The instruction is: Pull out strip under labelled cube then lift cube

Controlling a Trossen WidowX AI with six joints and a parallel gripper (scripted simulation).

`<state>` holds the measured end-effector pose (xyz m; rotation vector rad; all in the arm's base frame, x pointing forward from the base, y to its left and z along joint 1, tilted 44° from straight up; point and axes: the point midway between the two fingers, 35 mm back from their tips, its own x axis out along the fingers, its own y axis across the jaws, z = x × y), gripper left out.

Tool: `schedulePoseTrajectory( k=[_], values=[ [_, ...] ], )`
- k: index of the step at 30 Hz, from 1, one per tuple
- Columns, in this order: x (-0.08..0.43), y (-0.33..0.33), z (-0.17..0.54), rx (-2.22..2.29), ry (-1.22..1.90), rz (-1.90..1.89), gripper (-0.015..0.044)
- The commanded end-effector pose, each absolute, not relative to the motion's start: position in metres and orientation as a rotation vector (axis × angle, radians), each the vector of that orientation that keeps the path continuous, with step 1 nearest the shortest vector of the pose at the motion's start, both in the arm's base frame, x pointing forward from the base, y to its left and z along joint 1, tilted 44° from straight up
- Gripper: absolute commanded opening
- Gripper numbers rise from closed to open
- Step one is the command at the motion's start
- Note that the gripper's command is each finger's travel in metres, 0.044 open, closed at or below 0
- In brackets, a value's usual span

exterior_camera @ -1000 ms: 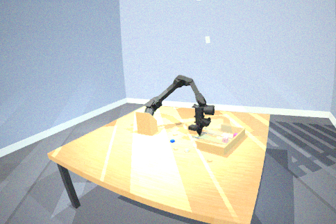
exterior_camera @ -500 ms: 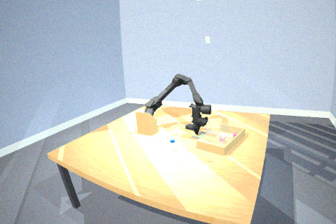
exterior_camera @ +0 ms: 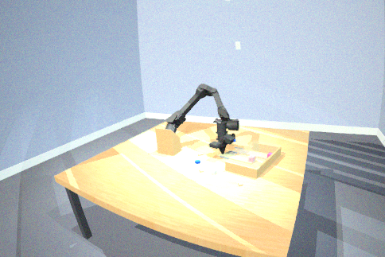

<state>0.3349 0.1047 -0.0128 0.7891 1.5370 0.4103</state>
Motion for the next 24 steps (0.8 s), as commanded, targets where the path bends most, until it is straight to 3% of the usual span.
schedulePoseTrajectory(
  k=[1,24],
  values=[
    [0.324,0.109,-0.014,0.794,1.553,0.41,0.0],
    [0.29,0.115,-0.01,0.795,1.555,0.41,0.0]
  ],
)
